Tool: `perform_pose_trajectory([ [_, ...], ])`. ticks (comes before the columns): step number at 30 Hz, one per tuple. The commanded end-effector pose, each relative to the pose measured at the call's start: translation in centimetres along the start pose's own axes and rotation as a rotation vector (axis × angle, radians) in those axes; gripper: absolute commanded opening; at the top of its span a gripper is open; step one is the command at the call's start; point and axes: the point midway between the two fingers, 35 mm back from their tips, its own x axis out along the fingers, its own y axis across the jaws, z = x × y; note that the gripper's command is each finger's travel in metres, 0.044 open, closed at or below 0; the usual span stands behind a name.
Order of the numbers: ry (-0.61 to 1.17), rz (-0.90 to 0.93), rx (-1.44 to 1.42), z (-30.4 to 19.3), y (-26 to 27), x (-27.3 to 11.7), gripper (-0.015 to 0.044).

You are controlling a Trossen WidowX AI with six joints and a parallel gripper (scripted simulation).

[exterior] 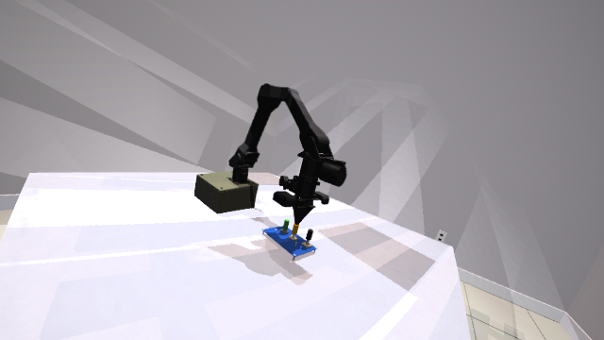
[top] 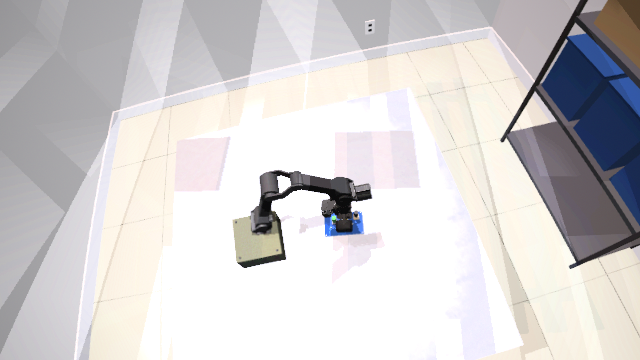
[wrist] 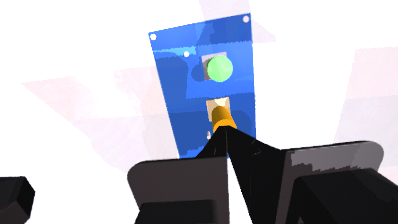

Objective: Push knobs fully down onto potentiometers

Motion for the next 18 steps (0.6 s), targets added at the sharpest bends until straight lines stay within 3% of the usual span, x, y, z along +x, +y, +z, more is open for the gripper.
perform_pose_trajectory([
  [1,-0.004,-0.005,-0.004,0.04,-0.08,0.24,0.0],
  [18,-0.004,-0.005,-0.004,0.04,-0.08,0.07,0.0],
])
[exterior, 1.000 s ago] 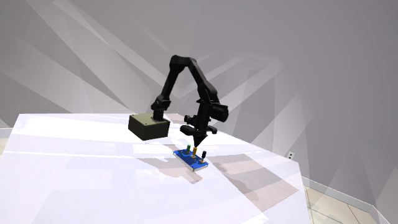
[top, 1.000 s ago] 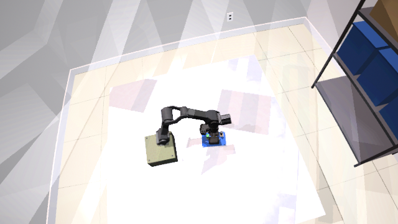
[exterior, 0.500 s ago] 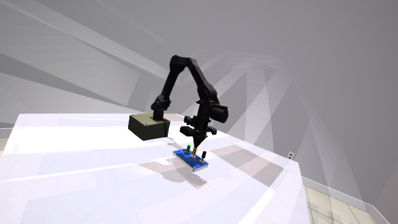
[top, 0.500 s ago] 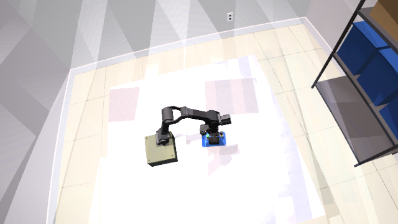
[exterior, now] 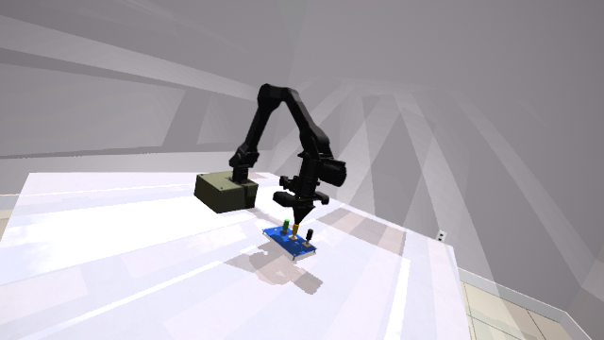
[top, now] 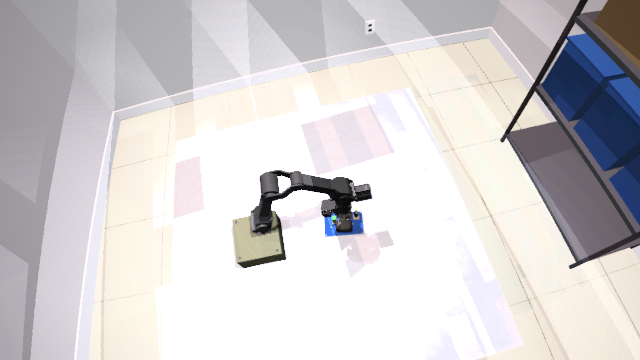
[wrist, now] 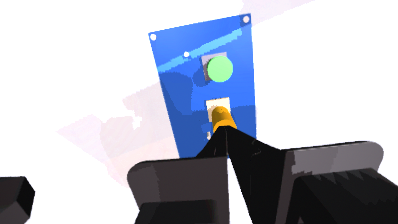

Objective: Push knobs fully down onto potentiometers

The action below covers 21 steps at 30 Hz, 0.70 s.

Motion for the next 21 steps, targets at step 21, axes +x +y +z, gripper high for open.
perform_pose_trajectory([
  [21,-0.003,-0.005,-0.004,0.03,-0.08,0.51,0.0],
])
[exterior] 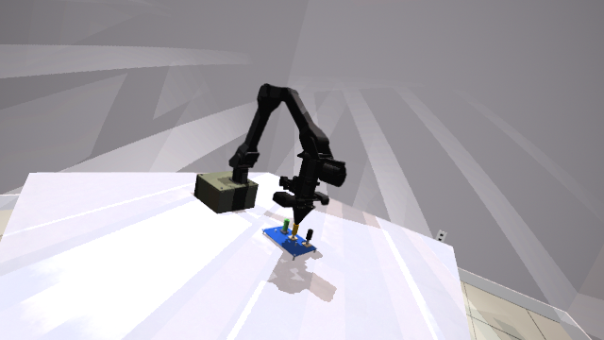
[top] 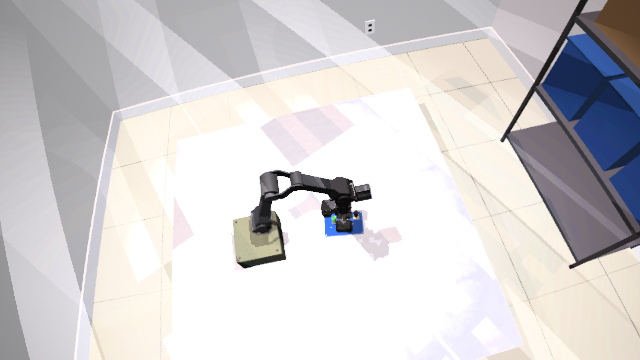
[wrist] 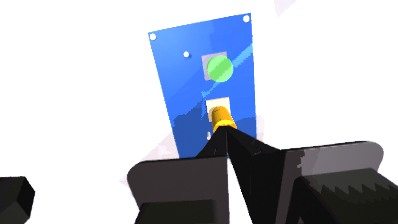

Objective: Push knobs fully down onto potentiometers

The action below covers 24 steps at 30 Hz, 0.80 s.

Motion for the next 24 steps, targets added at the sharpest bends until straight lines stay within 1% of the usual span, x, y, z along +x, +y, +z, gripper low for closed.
perform_pose_trajectory([
  [1,-0.004,-0.004,-0.004,-0.01,-0.08,0.34,0.0],
  [24,-0.004,-0.004,-0.004,-0.01,-0.08,0.61,0.0],
])
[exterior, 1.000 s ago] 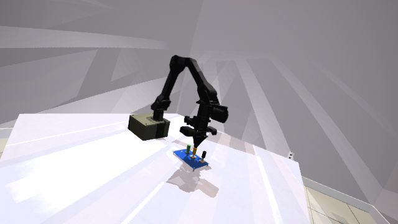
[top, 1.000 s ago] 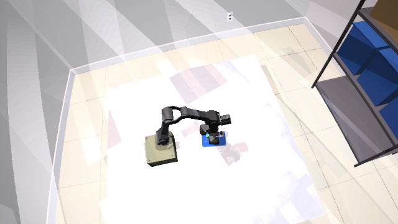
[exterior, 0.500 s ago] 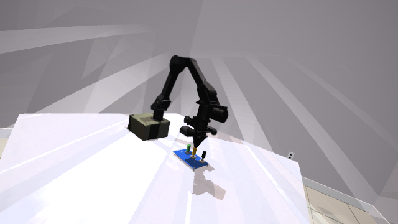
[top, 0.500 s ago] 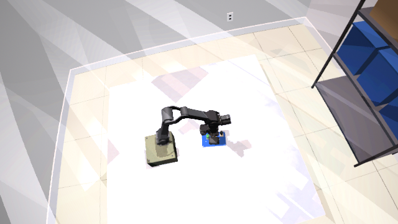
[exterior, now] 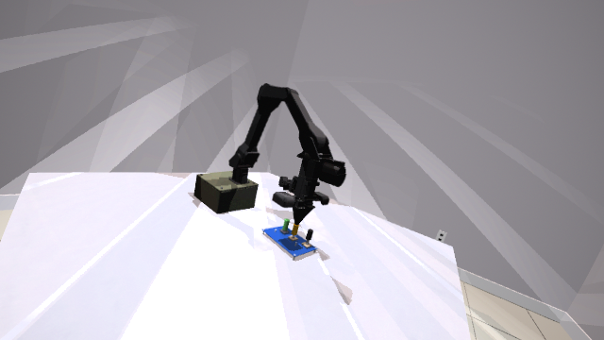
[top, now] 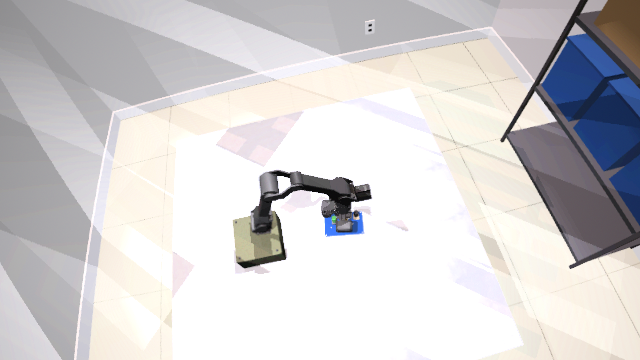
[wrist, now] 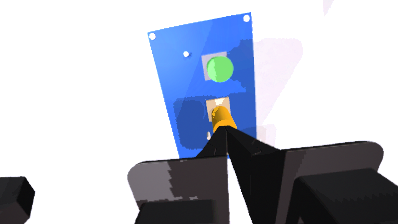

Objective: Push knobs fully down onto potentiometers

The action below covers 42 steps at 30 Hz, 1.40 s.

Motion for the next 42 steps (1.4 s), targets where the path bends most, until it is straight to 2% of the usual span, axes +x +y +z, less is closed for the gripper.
perform_pose_trajectory([
  [1,-0.005,-0.003,-0.004,-0.05,-0.09,0.52,0.0],
  [42,-0.005,-0.003,-0.004,-0.04,-0.09,1.21,0.0],
])
